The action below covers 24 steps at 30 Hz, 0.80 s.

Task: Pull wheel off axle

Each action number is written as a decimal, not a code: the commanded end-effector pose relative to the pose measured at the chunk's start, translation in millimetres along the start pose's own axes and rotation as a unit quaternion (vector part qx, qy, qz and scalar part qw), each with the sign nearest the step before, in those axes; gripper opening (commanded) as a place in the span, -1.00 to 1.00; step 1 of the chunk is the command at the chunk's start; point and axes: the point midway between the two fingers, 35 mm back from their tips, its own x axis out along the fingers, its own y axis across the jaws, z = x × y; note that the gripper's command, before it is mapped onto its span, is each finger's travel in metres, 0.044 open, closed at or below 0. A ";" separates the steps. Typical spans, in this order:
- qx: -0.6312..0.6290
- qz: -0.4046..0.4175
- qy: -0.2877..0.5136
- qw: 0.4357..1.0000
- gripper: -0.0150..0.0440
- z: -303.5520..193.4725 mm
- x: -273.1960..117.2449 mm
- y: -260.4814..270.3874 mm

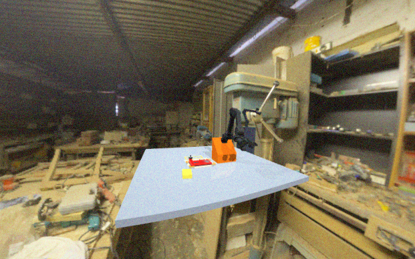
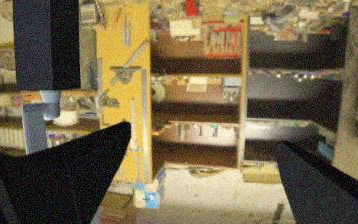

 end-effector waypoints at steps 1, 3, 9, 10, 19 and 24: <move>0.001 0.001 -0.001 1.000 0.78 0.8 -0.3 0.5; 0.006 0.006 -0.013 1.000 0.60 6.9 -3.1 4.4; 0.050 0.049 -0.105 0.992 0.53 56.1 -32.2 31.1; 0.059 0.057 -0.122 0.989 0.53 65.6 -39.2 35.2; 0.139 0.134 -0.244 0.950 0.53 139.3 -120.3 55.9; 0.170 0.154 -0.307 0.924 0.53 171.9 -161.1 42.2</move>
